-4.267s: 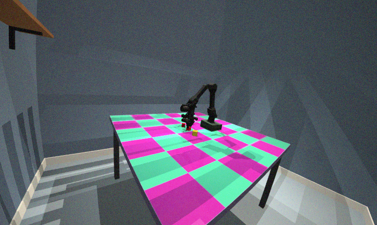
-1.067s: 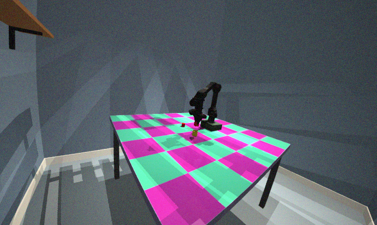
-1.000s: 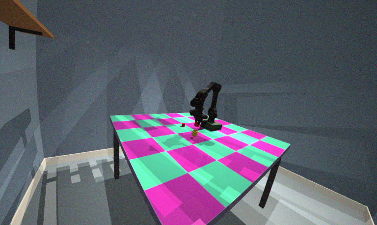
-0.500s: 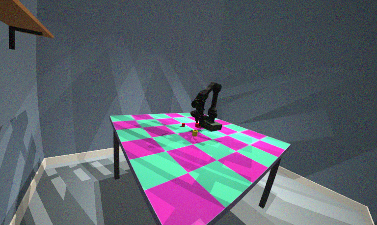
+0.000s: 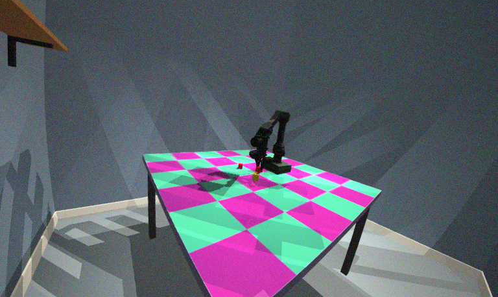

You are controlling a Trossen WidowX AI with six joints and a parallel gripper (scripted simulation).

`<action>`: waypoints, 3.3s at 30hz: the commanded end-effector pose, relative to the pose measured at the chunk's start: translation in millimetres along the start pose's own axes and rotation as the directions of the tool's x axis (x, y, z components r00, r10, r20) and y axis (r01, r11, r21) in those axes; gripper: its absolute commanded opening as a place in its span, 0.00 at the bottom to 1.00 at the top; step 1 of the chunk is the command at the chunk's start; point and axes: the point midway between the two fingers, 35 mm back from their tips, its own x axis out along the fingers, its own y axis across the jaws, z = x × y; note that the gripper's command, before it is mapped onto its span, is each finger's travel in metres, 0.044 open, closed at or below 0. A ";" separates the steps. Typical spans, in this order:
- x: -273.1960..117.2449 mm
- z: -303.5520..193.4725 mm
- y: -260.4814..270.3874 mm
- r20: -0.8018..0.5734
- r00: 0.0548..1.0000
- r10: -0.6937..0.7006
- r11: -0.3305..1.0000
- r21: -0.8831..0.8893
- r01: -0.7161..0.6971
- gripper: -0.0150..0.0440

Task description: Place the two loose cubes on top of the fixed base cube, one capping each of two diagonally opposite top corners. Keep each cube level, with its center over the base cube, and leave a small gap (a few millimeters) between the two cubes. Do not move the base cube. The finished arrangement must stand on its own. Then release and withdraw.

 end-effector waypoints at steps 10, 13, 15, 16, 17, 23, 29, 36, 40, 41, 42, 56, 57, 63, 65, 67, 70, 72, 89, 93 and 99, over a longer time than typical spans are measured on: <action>6.5 -1.6 0.0 -0.007 1.000 0.001 1.000 -0.003 -0.001 0.43; 7.6 -1.6 0.0 -0.007 1.000 0.001 1.000 0.000 -0.001 0.43; 7.9 -1.6 0.0 -0.007 1.000 0.001 1.000 0.000 -0.001 0.43; 7.9 -1.6 0.0 -0.007 1.000 0.001 1.000 0.000 -0.001 0.43; 7.9 -1.6 0.0 -0.007 1.000 0.001 1.000 0.000 -0.001 0.43; 7.9 -1.6 0.0 -0.007 1.000 0.001 1.000 0.000 -0.001 0.43; 7.9 -1.6 0.0 -0.007 1.000 0.001 1.000 0.000 -0.001 0.48; 7.9 -1.6 0.0 -0.007 1.000 0.001 1.000 0.000 -0.001 0.60; -0.6 -1.4 -0.5 -0.006 1.000 -0.002 1.000 -0.001 0.002 0.60; -1.1 -1.4 -0.5 -0.006 1.000 -0.002 1.000 -0.001 0.002 0.60; -1.7 -1.4 -0.5 -0.006 1.000 -0.002 1.000 -0.001 0.002 0.60; -13.2 -1.2 -0.5 -0.006 1.000 -0.002 1.000 -0.001 0.002 0.60; -14.1 -1.2 -0.5 -0.006 1.000 -0.002 1.000 -0.001 0.002 0.60; -19.3 -1.2 -0.5 -0.006 1.000 -0.002 1.000 -0.001 0.002 0.60; -21.0 -1.2 -0.5 -0.006 1.000 -0.002 1.000 -0.001 0.002 0.60; -22.8 -1.1 -0.5 -0.006 1.000 -0.002 1.000 -0.001 0.002 0.60; -22.9 -1.1 -0.5 -0.006 1.000 -0.002 1.000 -0.001 0.002 0.60; -22.9 -1.1 -0.5 -0.006 1.000 -0.002 1.000 -0.001 0.002 0.60; -36.0 18.7 -88.3 -0.006 1.000 -0.012 0.929 -0.370 0.009 0.70; -41.0 19.5 -117.5 -0.006 1.000 -0.014 0.877 -0.480 0.010 0.70; -48.6 14.9 -161.1 -0.006 1.000 -0.016 0.775 -0.632 0.009 0.70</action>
